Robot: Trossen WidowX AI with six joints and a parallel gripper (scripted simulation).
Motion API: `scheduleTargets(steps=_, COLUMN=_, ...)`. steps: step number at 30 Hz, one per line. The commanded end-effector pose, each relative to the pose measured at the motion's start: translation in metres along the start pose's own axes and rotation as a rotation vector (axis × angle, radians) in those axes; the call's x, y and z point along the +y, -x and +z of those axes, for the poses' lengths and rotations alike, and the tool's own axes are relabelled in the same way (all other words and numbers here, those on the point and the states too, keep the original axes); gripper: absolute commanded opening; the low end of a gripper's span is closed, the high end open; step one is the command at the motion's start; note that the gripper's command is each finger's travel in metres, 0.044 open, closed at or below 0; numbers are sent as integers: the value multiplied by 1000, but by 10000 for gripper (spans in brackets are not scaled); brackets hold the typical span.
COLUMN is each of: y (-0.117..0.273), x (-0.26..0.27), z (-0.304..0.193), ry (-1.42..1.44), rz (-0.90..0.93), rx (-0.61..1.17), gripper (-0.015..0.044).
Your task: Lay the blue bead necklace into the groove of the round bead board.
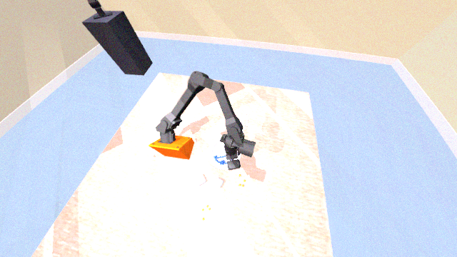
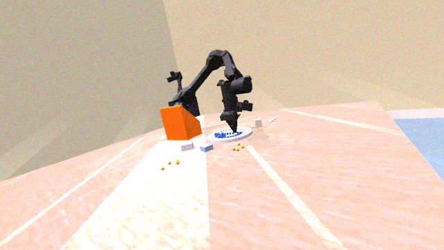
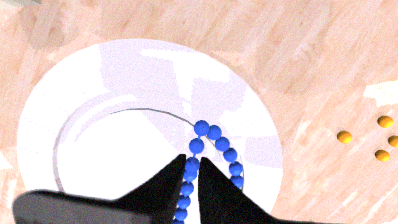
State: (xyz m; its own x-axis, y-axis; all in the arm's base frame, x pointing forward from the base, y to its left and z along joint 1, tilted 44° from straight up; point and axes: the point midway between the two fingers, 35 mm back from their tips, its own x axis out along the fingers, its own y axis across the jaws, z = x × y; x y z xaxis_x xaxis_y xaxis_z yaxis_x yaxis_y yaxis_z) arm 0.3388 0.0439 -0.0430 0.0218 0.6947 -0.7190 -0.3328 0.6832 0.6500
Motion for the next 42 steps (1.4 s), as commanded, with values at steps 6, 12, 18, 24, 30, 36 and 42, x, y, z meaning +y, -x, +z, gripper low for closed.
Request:
scheduleTargets(steps=6, y=2, x=11, z=18, ry=4, rz=1, rx=-3, gripper=0)
scheduleTargets(steps=12, y=2, x=22, z=33, ry=5, rz=2, rx=-4, gripper=0)
scheduleTargets(steps=18, y=2, x=22, z=33, ry=5, rz=2, rx=-4, gripper=0)
scheduleTargets(steps=24, y=2, x=22, z=33, ry=5, rz=2, rx=-4, gripper=0)
scheduleTargets(steps=30, y=-5, x=22, z=33, ry=5, rz=2, rx=-4, gripper=0)
scheduleTargets(steps=36, y=-3, x=22, z=33, ry=10, rz=-1, rx=-2, gripper=105)
scheduleTargets(steps=42, y=-3, x=22, z=33, ry=10, rz=-1, rx=-2, gripper=263)
